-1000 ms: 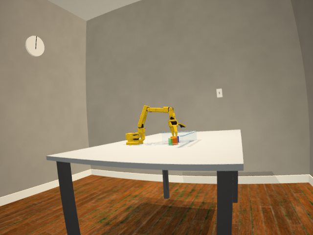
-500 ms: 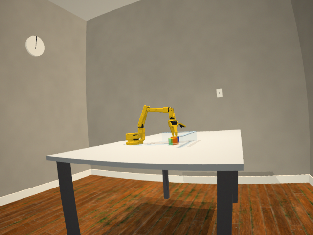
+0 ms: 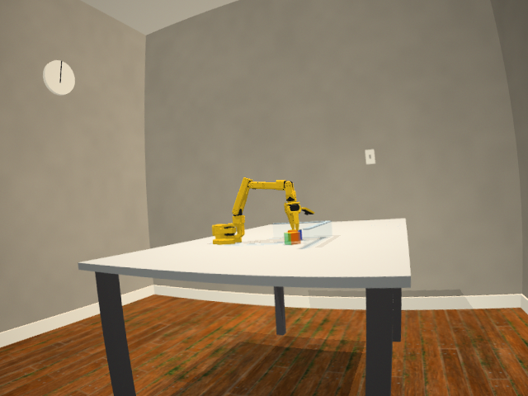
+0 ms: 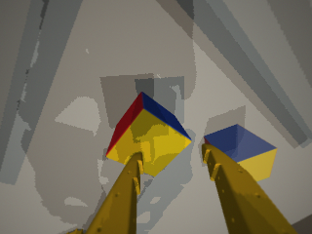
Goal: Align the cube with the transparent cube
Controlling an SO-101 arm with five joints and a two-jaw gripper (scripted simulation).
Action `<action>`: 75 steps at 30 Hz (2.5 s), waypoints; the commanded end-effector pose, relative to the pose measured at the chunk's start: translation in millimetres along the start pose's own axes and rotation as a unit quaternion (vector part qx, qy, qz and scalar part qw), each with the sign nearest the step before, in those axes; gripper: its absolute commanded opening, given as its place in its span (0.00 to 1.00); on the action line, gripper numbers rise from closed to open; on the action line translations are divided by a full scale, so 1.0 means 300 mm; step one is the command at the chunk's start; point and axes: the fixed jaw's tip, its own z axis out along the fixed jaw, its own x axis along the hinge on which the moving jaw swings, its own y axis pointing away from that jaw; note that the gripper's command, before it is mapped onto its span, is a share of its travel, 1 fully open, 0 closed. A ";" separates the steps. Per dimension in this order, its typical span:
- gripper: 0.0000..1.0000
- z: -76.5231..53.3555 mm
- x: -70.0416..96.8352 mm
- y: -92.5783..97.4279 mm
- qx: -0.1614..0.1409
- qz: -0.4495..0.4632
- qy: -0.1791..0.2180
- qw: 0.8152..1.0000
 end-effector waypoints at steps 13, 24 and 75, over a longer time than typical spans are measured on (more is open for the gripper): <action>0.22 0.005 -0.008 -0.027 0.008 0.007 -0.010 1.000; 0.22 0.005 -0.008 -0.027 0.008 0.007 -0.010 1.000; 0.22 -0.163 -0.029 -0.038 0.032 0.007 -0.053 0.998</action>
